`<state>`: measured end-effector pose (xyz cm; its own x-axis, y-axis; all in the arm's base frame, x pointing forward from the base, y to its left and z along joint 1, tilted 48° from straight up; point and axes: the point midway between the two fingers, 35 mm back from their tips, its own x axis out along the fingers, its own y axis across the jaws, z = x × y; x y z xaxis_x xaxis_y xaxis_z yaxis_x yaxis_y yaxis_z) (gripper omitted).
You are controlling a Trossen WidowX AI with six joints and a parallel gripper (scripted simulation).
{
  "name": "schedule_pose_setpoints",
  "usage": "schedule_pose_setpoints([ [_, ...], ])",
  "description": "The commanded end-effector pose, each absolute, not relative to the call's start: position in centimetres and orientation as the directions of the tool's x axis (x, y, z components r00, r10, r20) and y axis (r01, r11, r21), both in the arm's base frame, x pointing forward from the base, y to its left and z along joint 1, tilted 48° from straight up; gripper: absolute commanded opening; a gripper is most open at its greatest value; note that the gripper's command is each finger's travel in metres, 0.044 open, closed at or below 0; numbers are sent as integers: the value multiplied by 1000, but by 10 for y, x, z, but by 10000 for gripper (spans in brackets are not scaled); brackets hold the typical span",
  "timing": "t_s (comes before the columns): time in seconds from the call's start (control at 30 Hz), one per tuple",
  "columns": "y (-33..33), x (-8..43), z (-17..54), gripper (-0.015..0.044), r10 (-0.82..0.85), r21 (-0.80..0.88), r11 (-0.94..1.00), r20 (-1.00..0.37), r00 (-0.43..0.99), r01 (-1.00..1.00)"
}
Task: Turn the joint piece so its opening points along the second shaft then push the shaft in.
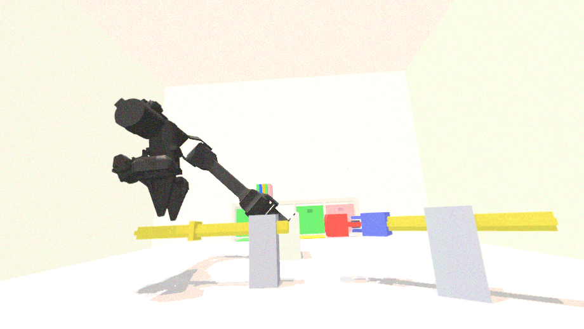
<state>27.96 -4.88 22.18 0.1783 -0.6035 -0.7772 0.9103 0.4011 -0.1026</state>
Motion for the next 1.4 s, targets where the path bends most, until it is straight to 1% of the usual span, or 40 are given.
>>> schedule_pose_setpoints([
  [0.0,-56,280,215,440,-645,-33,320,-740,193,947],
  [0.23,-69,279,200,440,-713,96,186,-672,202,978],
  [1.13,-90,285,180,440,-715,101,183,-669,203,978],
  [1.37,-90,285,180,256,-715,101,183,-669,203,978],
])
